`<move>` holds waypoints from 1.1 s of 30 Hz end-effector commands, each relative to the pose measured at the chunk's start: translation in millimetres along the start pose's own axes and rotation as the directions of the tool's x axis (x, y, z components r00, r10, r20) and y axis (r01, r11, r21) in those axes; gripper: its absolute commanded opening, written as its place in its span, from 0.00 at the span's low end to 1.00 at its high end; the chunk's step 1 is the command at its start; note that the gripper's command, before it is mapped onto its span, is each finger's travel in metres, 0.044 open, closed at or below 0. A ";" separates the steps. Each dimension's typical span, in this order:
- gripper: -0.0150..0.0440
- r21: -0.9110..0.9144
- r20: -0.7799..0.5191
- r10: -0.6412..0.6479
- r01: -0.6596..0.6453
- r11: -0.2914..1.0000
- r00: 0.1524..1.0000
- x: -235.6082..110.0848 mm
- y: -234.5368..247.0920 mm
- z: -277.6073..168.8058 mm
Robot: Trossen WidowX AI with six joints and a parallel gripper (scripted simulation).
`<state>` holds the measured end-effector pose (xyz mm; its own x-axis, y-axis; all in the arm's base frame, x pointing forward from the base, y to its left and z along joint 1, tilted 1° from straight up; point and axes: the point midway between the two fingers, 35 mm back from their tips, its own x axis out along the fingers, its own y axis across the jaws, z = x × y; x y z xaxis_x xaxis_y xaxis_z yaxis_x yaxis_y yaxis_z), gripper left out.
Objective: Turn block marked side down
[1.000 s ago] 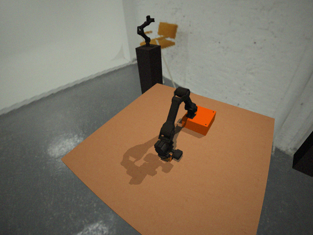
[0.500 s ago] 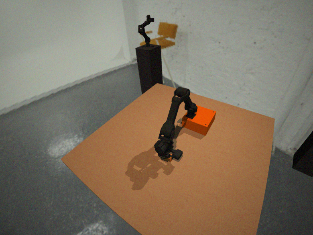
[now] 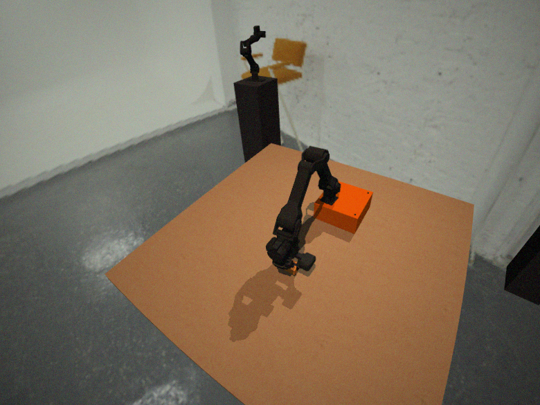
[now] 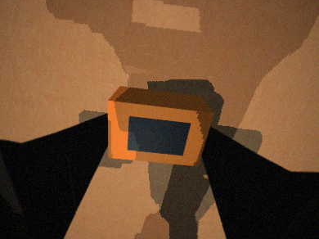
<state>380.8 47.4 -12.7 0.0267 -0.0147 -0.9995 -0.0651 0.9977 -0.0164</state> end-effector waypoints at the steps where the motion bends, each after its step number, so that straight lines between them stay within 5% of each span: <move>1: 0.25 -0.005 0.043 0.004 -0.003 1.000 0.999 -1.5 0.8 2.9; 33: 0.25 -0.005 0.509 0.005 -0.003 1.000 0.861 5.1 0.9 -3.2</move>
<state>380.6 48.8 -21.9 0.4806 0.0256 -0.8766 -0.0675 0.9977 -0.0079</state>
